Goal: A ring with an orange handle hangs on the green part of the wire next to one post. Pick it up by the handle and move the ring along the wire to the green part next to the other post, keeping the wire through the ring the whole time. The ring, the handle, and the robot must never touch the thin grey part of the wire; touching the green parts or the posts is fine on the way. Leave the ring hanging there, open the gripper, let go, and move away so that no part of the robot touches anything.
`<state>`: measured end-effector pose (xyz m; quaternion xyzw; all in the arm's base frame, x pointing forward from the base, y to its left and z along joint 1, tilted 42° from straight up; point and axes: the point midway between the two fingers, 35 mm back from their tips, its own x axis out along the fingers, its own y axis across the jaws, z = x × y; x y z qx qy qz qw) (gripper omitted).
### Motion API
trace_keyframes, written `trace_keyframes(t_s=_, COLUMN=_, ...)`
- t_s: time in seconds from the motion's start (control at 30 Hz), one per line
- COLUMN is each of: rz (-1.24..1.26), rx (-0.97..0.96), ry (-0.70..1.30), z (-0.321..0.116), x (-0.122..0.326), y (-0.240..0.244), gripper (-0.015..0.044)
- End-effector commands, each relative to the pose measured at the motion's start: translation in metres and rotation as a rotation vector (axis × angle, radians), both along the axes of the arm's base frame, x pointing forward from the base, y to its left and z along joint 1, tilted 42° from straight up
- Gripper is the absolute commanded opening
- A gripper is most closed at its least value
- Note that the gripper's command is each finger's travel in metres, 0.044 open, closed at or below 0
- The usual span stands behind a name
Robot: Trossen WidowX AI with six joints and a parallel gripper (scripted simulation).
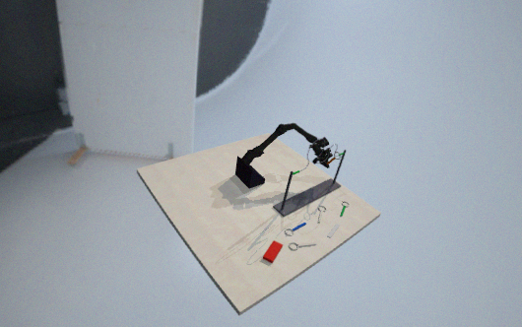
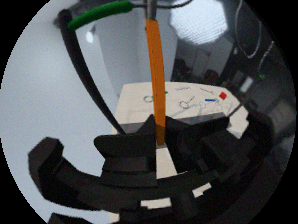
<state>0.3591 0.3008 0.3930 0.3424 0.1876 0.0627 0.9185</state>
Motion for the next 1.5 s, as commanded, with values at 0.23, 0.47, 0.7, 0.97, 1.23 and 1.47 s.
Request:
trace_keyframes(t_s=0.23, rz=0.013, rx=-0.110, ry=0.039, z=-0.015, x=-0.004, y=-0.020, gripper=-0.0150)
trace_keyframes(t_s=0.47, rz=0.003, rx=-0.232, ry=0.048, z=-0.026, x=-0.005, y=-0.037, gripper=-0.0150)
trace_keyframes(t_s=0.7, rz=-0.008, rx=-0.382, ry=0.058, z=-0.035, x=-0.006, y=-0.058, gripper=-0.0150)
trace_keyframes(t_s=0.97, rz=-0.022, rx=-0.574, ry=0.071, z=-0.042, x=-0.007, y=-0.085, gripper=-0.0150)
trace_keyframes(t_s=1.23, rz=-0.035, rx=-0.755, ry=0.082, z=-0.044, x=-0.009, y=-0.112, gripper=-0.0150)
trace_keyframes(t_s=1.47, rz=-0.047, rx=-0.930, ry=0.093, z=-0.040, x=-0.011, y=-0.137, gripper=-0.0150)
